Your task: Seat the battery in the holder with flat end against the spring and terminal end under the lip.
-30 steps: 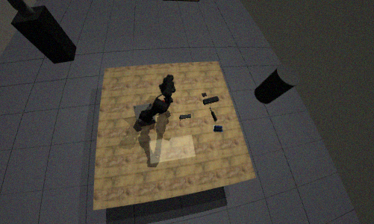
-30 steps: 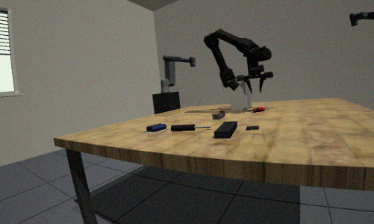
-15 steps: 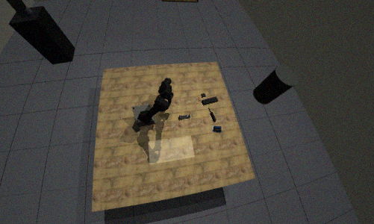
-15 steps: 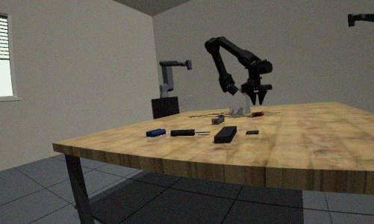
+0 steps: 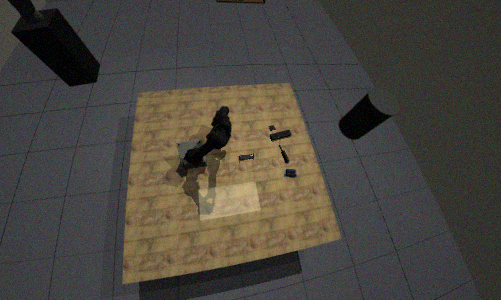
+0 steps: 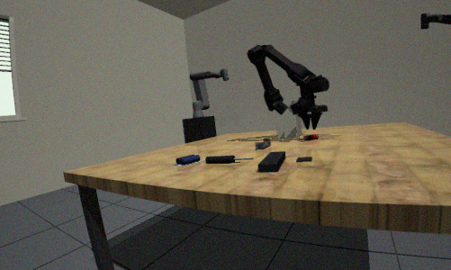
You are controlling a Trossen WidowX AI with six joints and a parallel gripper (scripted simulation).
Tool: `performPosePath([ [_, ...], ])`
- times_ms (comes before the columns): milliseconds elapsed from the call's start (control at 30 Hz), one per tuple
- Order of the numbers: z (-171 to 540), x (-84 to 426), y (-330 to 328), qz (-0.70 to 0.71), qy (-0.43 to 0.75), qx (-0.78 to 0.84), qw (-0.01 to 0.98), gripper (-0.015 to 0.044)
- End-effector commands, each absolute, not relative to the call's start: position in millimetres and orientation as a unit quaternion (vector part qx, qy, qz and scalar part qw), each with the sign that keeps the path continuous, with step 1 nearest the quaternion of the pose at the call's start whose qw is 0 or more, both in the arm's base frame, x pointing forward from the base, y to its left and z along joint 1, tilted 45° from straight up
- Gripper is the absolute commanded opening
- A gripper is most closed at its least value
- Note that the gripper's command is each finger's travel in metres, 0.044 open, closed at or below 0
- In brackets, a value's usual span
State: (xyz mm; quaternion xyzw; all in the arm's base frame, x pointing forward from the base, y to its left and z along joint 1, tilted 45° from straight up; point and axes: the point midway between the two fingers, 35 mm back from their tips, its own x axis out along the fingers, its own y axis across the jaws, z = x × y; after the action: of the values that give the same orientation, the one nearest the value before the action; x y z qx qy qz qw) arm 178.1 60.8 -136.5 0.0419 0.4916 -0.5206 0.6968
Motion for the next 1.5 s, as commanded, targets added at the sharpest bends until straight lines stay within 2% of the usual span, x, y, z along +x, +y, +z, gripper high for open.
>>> performPosePath([
  [0, -141.4, 176.0, 53.9, -0.522, 0.492, 0.036, 0.696, 0.0229],
  [800, -165.9, 173.9, 28.8, -0.523, 0.491, 0.035, 0.696, 0.0229],
  [933, -165.9, 173.9, 28.8, -0.523, 0.491, 0.035, 0.696, 0.0124],
  [1233, -165.9, 173.9, 28.8, -0.523, 0.491, 0.035, 0.696, 0.0067],
  [1467, -141.6, 176.1, 53.9, -0.522, 0.492, 0.036, 0.696, 0.0067],
])
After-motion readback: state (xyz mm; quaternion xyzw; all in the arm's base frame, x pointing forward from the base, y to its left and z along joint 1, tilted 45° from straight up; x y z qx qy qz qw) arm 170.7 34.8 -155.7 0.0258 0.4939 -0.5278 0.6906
